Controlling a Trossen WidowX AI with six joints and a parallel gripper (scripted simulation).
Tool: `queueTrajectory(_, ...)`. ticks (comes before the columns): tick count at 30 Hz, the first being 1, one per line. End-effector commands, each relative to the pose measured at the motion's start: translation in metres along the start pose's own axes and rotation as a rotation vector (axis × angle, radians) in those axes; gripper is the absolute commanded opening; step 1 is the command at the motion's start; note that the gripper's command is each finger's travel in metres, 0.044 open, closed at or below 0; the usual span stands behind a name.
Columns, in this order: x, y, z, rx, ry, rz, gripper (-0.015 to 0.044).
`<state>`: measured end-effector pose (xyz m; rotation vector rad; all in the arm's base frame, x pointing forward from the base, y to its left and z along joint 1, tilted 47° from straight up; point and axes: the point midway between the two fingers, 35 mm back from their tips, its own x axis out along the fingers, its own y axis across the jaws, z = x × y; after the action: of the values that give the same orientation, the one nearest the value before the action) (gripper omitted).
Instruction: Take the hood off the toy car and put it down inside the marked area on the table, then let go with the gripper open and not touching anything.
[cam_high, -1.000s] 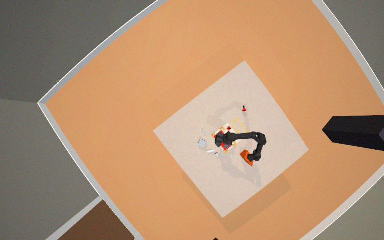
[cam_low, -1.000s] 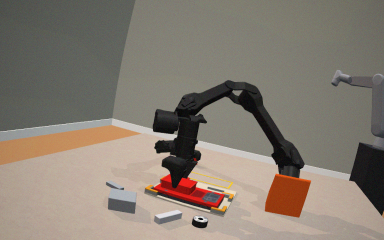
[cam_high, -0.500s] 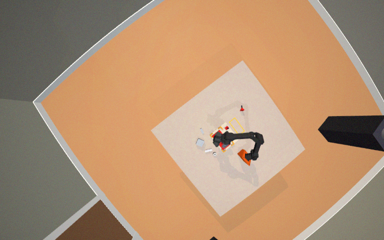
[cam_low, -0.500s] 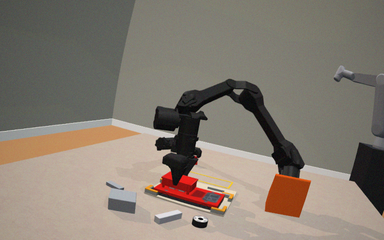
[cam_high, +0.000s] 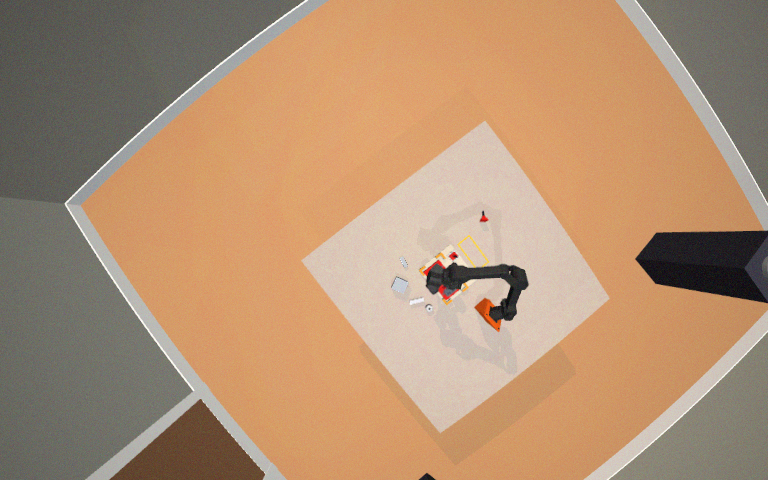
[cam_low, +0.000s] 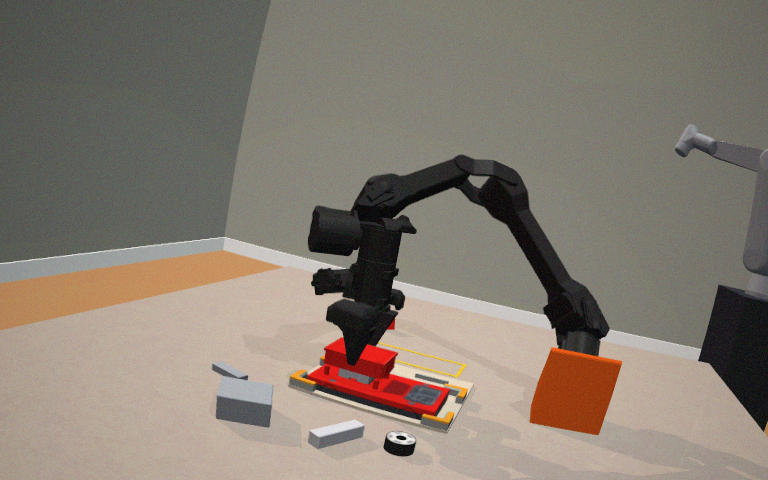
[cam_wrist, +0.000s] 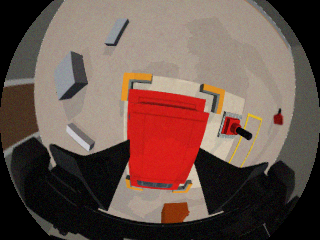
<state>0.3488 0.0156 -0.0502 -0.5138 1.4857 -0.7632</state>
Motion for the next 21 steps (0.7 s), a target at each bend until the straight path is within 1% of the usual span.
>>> queueTrajectory(1, -0.005, 0.001, 0.002, 0.006, -0.003, 0.007, 0.0)
queueTrajectory(9, -0.011, 0.001, 0.002, 0.006, -0.003, 0.008, 0.0)
queueTrajectory(21, -0.052, 0.001, 0.001, 0.006, -0.002, 0.009, 0.0)
